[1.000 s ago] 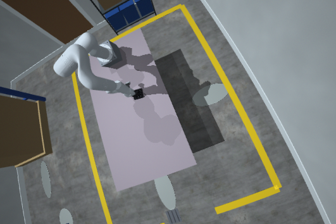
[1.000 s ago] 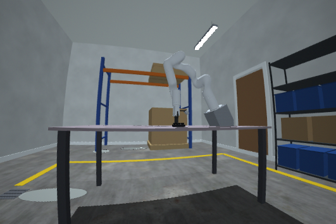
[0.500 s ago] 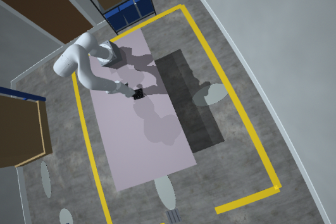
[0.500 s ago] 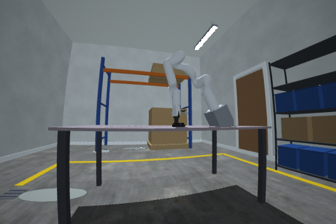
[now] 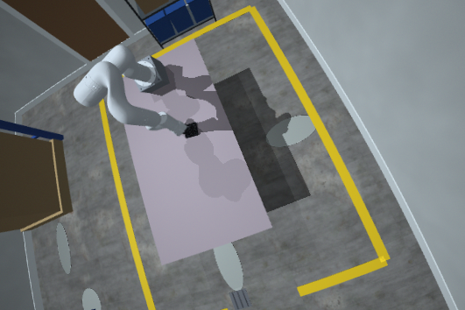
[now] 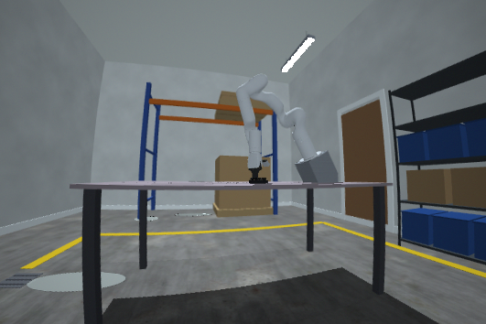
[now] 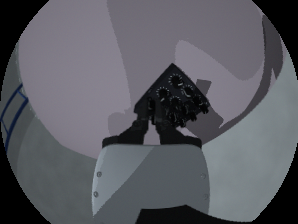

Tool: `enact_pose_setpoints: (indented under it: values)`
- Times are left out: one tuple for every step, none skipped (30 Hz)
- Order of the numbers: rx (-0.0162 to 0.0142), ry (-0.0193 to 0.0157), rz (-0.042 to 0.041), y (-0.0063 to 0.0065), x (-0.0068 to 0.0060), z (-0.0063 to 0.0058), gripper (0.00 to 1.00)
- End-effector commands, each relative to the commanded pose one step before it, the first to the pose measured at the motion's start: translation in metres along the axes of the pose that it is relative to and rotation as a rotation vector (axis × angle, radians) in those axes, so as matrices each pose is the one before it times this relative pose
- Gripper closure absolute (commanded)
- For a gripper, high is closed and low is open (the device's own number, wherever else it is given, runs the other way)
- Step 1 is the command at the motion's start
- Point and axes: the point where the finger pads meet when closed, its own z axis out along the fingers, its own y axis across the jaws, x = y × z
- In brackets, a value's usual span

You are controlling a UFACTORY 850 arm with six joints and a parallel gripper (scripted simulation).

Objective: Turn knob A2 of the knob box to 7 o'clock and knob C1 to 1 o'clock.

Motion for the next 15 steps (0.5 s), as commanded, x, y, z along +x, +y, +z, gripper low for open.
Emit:
enact_pose_setpoints:
  values:
    - [0.01210,0.01219,-0.13070,-0.00013,-0.00063,-0.00034,0.92]
    - [0.00000,0.00000,-0.02701,0.00000,0.00000,0.00000,0.92]
    - [0.00000,0.00000,-0.02696,0.00000,0.00000,0.00000,0.92]
    - [0.00000,0.00000,-0.02688,0.00000,0.00000,0.00000,0.92]
    - [0.00000,0.00000,-0.02677,0.00000,0.00000,0.00000,0.92]
    - [0.00000,0.00000,-0.02662,0.00000,0.00000,0.00000,0.92]
    - [0.00000,0.00000,-0.02644,0.00000,0.00000,0.00000,0.92]
    - [0.00000,0.00000,-0.02623,0.00000,0.00000,0.00000,0.92]
    - [0.00000,0.00000,-0.02599,0.00000,0.00000,0.00000,0.92]
    - [0.00000,0.00000,-0.02572,0.00000,0.00000,0.00000,0.92]
    - [0.00000,0.00000,0.00000,0.00000,0.00000,0.00000,0.92]
    - [0.00000,0.00000,0.00000,0.00000,0.00000,0.00000,0.92]
    - [0.00000,0.00000,-0.02542,0.00000,0.00000,0.00000,0.92]
    - [0.00000,0.00000,-0.02509,0.00000,0.00000,0.00000,0.92]
    - [0.00000,0.00000,-0.02473,0.00000,0.00000,0.00000,0.92]
